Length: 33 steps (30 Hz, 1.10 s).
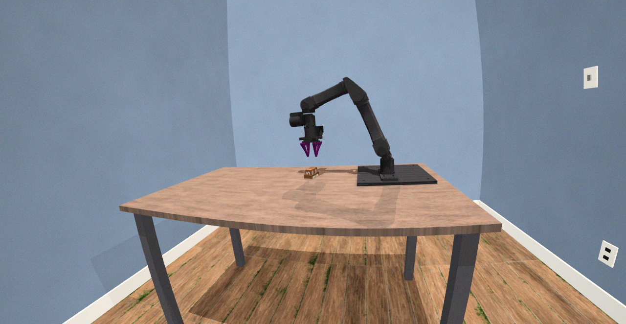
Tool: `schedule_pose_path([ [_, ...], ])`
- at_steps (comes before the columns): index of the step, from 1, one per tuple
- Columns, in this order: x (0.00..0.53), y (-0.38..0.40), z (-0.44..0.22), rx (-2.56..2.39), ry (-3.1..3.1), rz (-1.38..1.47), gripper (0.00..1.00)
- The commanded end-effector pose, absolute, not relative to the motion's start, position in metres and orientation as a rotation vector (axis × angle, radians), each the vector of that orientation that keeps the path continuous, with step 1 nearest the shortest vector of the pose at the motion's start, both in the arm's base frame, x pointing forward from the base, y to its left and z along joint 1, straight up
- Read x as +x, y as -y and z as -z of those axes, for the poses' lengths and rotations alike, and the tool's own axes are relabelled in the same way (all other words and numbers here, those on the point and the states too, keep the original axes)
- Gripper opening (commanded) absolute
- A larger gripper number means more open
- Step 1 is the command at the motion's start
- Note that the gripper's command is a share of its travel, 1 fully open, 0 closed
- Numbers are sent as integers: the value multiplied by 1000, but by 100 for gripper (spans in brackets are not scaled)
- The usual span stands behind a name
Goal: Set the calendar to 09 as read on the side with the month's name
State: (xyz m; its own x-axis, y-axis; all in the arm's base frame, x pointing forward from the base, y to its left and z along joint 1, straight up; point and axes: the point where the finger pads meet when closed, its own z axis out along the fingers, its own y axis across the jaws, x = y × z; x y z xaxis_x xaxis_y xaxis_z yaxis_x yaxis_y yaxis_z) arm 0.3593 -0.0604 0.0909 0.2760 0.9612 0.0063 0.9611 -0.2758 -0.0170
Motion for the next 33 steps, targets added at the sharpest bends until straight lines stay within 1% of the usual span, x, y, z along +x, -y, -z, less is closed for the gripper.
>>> schedule_pose_path([
  [1, 361, 63, -97, -2516, 1894, 3, 47],
  [33, 361, 63, -63, -2516, 1894, 3, 47],
])
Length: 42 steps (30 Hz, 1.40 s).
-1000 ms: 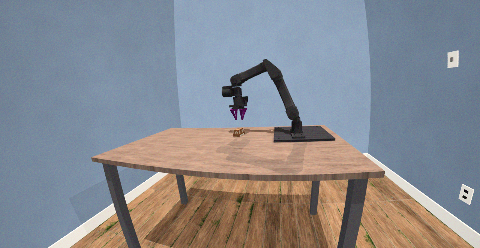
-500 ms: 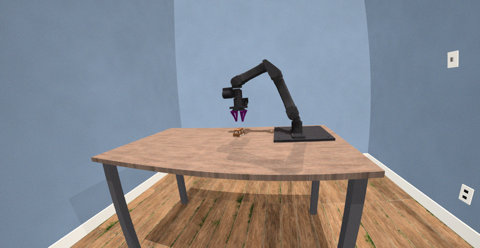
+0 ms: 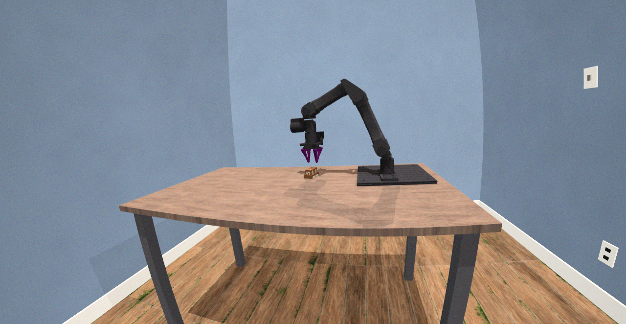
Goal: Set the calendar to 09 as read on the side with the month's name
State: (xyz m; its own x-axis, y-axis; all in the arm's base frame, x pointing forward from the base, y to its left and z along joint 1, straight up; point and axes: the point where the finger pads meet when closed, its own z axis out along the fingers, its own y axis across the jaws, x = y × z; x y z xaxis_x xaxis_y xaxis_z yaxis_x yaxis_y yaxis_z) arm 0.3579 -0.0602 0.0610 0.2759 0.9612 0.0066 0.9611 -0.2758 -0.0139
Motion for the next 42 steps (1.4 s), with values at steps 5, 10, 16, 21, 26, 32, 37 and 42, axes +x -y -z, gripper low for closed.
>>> schedule_pose_path([
  [5, 361, 63, -56, -2516, 1894, 3, 47],
  [10, 361, 63, -50, -2516, 1894, 3, 47],
  [16, 361, 63, -48, -2516, 1894, 3, 47],
  [21, 361, 63, -46, -2516, 1894, 3, 47],
  [26, 361, 63, -46, -2516, 1894, 3, 47],
  [32, 361, 63, -46, -2516, 1894, 3, 47],
  [37, 361, 63, -46, -2516, 1894, 3, 47],
  [42, 361, 63, -46, -2516, 1894, 3, 47],
])
